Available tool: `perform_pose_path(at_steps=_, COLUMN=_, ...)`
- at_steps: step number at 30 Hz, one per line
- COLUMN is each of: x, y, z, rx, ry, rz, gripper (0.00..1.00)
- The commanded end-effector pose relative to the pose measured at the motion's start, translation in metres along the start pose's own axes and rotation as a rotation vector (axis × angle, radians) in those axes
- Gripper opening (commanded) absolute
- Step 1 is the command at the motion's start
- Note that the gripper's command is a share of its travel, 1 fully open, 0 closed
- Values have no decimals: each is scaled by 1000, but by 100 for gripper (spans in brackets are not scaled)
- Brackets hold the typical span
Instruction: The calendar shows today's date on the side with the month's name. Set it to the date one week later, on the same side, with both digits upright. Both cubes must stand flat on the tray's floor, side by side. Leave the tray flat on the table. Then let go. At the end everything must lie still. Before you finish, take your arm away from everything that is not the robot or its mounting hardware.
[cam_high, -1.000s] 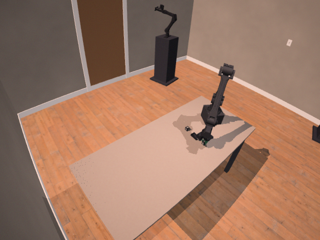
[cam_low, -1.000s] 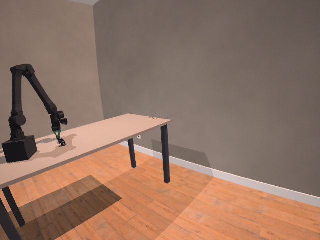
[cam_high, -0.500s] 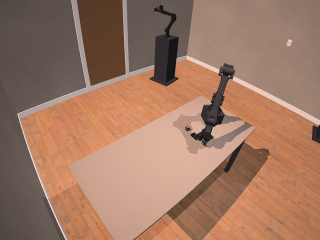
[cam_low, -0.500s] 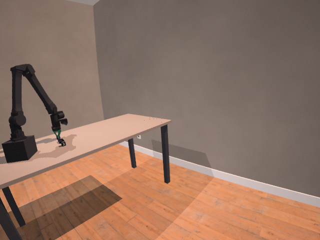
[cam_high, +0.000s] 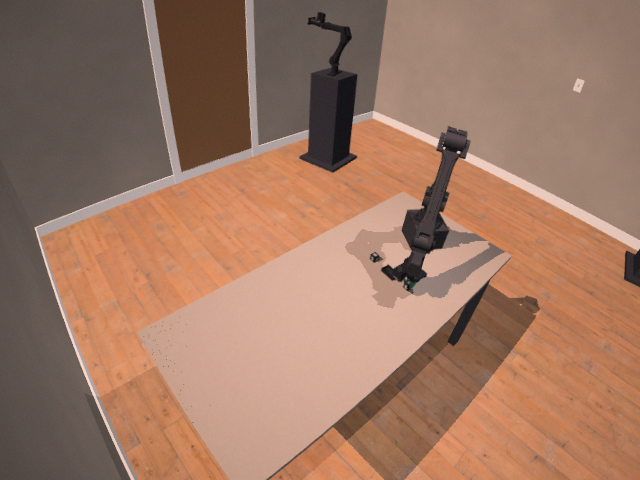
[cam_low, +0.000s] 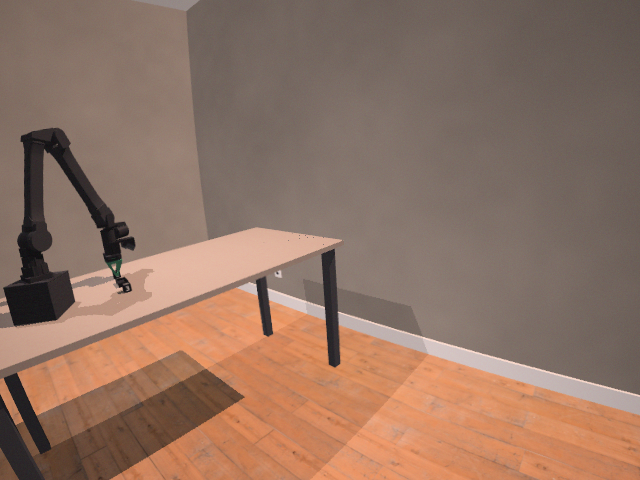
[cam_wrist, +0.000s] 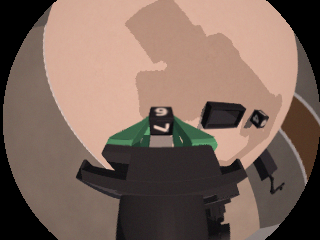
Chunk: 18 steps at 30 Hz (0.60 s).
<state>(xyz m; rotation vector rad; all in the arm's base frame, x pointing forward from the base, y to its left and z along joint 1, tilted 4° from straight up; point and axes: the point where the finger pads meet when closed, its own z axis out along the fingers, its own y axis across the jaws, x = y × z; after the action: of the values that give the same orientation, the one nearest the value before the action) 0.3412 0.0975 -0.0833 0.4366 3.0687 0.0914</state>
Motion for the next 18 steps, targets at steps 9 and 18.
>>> perform_pose_path(at_steps=9, x=-17, y=11, z=-2, rx=-21, ry=-33, rz=6, gripper=25)
perform_pose_path(at_steps=18, x=-17, y=12, z=-2, rx=-23, ry=-37, rz=5, gripper=25)
